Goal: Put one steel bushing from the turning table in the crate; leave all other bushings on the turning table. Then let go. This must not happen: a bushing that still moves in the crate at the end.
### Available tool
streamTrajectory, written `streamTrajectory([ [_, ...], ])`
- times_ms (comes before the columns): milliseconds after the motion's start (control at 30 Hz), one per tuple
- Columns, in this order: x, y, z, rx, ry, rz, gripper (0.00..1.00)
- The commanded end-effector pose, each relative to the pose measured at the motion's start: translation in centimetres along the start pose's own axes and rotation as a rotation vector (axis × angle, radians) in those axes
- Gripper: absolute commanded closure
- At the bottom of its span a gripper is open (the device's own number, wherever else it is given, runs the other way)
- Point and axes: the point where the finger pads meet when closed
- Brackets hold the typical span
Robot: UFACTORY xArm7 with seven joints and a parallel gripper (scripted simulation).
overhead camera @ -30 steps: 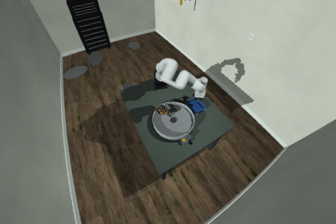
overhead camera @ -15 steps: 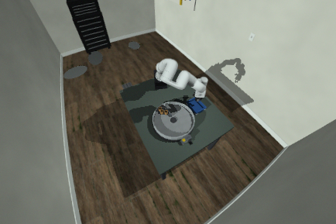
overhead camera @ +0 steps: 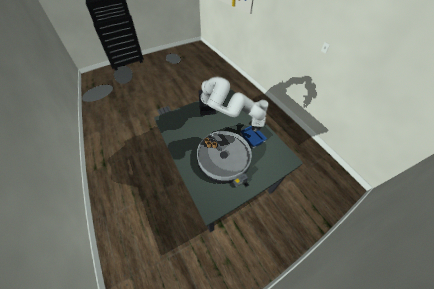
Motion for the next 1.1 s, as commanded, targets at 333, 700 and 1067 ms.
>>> streamTrajectory([
  [333,0.0,0.1,-6.1,0.002,-0.001,0.0,1.0],
  [700,0.0,0.1,-6.2,0.002,-0.001,0.0,1.0],
  [1067,0.0,0.1,-6.4,0.002,-0.001,0.0,1.0],
])
Point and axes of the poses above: the point where the finger pads meet when closed, its own z axis back along the fingers, its own y axis across the jaws, x = y × z, and after that the axes turned 5 degrees about -z, right-handed
